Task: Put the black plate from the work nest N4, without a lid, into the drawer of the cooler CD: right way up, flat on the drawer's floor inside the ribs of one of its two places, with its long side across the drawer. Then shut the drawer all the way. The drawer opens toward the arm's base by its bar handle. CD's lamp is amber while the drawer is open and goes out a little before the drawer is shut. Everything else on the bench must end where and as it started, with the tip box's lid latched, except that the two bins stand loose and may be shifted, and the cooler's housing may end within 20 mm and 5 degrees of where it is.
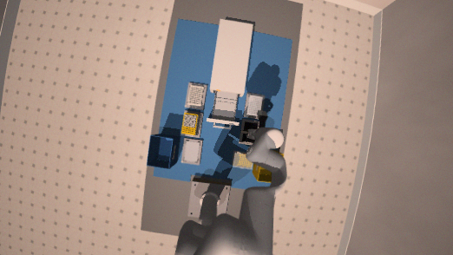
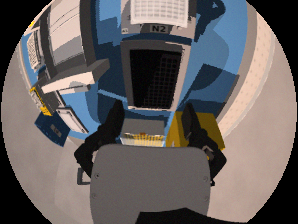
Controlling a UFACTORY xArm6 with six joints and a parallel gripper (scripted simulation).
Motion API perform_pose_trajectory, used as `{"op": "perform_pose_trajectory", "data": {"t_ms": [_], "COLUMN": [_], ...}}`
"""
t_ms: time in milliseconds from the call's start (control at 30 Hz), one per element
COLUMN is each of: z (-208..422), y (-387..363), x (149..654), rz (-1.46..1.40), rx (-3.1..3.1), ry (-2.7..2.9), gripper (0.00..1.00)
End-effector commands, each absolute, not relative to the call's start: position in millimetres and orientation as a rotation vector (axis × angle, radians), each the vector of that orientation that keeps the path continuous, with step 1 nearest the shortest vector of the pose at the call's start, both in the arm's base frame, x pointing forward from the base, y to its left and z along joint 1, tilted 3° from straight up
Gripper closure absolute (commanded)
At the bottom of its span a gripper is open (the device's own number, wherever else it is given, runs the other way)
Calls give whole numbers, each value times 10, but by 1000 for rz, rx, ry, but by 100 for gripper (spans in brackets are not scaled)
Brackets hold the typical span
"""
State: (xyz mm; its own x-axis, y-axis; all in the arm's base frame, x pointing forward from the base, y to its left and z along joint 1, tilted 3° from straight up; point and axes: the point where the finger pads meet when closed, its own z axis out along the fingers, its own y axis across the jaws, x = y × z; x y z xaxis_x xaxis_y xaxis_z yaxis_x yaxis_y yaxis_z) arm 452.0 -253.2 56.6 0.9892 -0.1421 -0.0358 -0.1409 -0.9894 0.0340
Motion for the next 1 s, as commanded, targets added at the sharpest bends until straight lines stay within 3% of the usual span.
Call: {"op": "perform_pose_trajectory", "data": {"t_ms": [0, 967], "z": [495, 138], "y": [-2542, -2552], "x": [4530, 4516], "rz": [-53, -53], "rx": [3100, 3100], "ry": [-221, -221], "gripper": [0, 0]}}
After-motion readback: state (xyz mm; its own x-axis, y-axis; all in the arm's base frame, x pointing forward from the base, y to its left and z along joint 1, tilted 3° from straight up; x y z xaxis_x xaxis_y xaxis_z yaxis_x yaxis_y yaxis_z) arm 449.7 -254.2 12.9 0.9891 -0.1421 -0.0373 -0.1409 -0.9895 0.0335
